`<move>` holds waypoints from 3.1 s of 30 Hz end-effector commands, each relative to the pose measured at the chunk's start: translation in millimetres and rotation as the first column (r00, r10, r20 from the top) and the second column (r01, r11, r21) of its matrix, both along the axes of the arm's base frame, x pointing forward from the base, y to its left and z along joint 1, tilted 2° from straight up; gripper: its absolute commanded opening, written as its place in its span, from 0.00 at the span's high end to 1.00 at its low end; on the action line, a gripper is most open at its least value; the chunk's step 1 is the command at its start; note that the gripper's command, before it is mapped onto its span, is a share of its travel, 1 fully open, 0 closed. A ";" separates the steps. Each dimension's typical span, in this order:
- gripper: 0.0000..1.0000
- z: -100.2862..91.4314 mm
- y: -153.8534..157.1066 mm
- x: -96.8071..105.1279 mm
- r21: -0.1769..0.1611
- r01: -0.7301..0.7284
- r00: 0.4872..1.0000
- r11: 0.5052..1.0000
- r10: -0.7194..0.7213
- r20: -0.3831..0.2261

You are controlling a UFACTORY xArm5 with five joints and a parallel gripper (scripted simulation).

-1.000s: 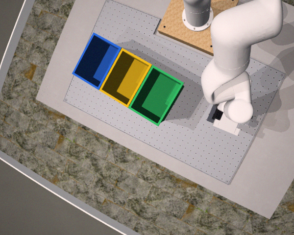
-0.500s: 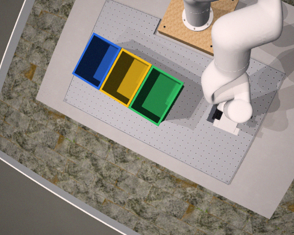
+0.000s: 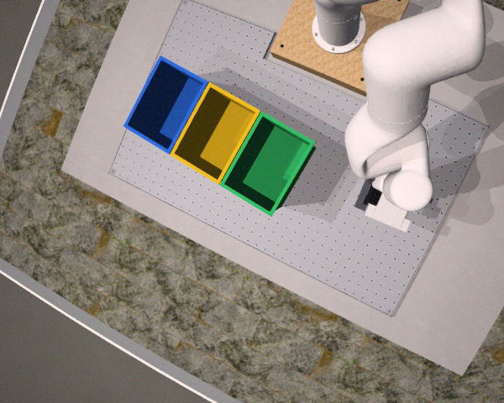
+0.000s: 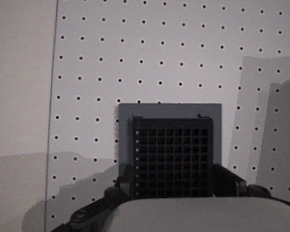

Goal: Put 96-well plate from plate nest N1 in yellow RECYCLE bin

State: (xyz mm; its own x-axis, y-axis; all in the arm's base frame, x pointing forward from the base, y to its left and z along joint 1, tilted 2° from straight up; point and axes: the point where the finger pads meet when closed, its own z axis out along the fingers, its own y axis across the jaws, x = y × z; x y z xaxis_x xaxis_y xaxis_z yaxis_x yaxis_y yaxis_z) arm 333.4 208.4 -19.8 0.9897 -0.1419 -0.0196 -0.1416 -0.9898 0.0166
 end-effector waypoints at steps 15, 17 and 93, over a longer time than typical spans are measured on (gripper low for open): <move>1.00 1.6 0.7 1.1 0.002 0.000 1.000 1.000 0.000 0.003; 1.00 1.6 0.7 1.1 0.002 0.000 1.000 1.000 0.000 0.003; 1.00 21.6 1.1 1.5 0.002 0.000 1.000 1.000 0.000 0.003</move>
State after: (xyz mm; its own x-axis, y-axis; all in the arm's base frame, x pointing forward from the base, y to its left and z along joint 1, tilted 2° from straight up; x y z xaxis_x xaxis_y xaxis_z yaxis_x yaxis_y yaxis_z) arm 333.9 208.9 0.6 0.9897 -0.1419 -0.0194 -0.1416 -0.9898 0.0164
